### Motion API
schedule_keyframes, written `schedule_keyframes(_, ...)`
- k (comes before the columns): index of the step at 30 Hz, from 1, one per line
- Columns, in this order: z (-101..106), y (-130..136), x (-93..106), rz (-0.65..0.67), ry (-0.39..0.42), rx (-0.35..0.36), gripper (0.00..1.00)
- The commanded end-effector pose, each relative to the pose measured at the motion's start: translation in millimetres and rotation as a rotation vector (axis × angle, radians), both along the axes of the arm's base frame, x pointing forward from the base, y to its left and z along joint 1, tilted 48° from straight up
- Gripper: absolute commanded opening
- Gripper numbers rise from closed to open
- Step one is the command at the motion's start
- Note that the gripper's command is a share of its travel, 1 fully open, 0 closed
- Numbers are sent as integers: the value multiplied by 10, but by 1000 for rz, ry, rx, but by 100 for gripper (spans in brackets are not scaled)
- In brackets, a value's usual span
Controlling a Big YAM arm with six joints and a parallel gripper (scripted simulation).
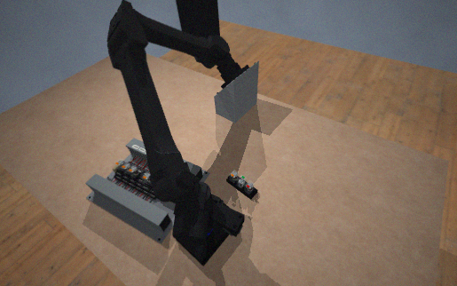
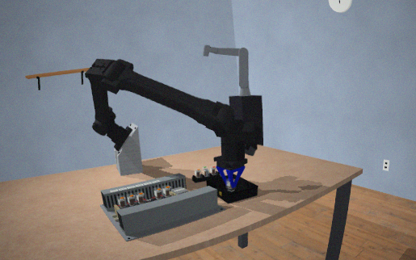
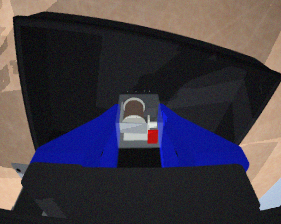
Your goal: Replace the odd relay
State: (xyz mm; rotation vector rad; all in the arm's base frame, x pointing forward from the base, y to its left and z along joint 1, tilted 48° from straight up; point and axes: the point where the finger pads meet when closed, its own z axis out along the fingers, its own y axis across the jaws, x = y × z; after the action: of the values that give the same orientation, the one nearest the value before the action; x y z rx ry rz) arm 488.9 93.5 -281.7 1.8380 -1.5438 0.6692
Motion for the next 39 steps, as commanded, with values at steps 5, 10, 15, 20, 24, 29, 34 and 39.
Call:
schedule_keyframes(5, 3, 45, 58, 11, -17, 9, 0)
schedule_keyframes(10, 21, 53, 78, 10, -22, 11, 0)
schedule_keyframes(15, 29, 56, 87, 10, -24, 12, 0)
schedule_keyframes(20, 32, 57, 90, 10, -25, 12, 0)
schedule_keyframes(24, 34, 58, 92, 10, -25, 12, 0)
schedule_keyframes(29, 35, 58, 93, 10, -25, 12, 0)
schedule_keyframes(34, 36, 59, 94, 10, -25, 12, 59)
schedule_keyframes(39, 36, 59, 94, 10, -26, 12, 59)
